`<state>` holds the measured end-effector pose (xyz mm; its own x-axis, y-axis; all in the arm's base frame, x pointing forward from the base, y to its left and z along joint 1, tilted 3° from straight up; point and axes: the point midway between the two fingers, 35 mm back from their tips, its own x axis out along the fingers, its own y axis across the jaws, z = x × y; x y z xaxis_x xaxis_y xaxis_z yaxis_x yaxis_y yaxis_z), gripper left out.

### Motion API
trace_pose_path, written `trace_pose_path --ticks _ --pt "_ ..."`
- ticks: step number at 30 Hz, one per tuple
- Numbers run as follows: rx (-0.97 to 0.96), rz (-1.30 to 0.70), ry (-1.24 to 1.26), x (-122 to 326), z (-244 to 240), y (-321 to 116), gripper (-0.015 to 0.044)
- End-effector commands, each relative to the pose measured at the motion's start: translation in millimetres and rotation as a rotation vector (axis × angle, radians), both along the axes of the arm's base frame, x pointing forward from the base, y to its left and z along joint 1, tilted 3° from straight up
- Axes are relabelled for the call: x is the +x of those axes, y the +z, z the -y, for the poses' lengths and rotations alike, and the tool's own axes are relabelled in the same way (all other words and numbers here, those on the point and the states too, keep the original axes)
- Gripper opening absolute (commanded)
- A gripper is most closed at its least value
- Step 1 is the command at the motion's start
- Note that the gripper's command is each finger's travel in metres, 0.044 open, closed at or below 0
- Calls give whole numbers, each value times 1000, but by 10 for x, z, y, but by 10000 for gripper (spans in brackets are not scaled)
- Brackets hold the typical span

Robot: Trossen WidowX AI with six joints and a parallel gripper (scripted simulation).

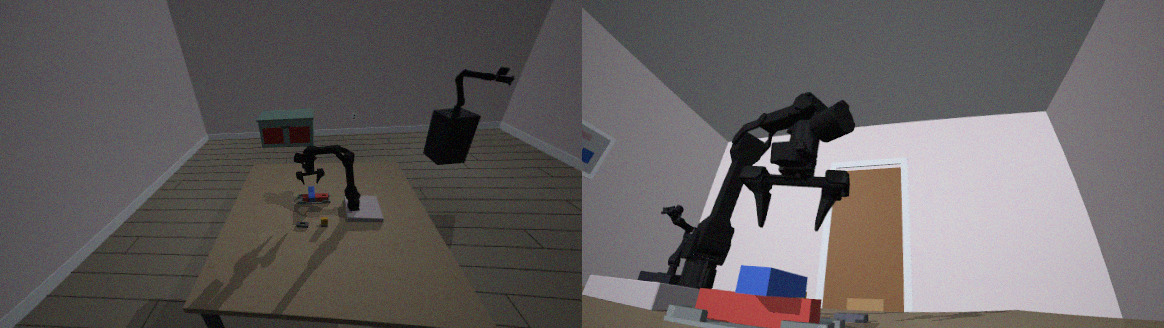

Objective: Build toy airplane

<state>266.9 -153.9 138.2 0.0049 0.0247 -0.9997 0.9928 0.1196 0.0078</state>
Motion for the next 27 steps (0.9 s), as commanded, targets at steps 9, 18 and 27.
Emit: trace_pose_path --ticks 9,18,27 --pt "-4 25 1154 13 8 -19 440" --pt "-5 31 1401 16 9 -27 440" --pt "-5 31 1401 16 9 -27 440"
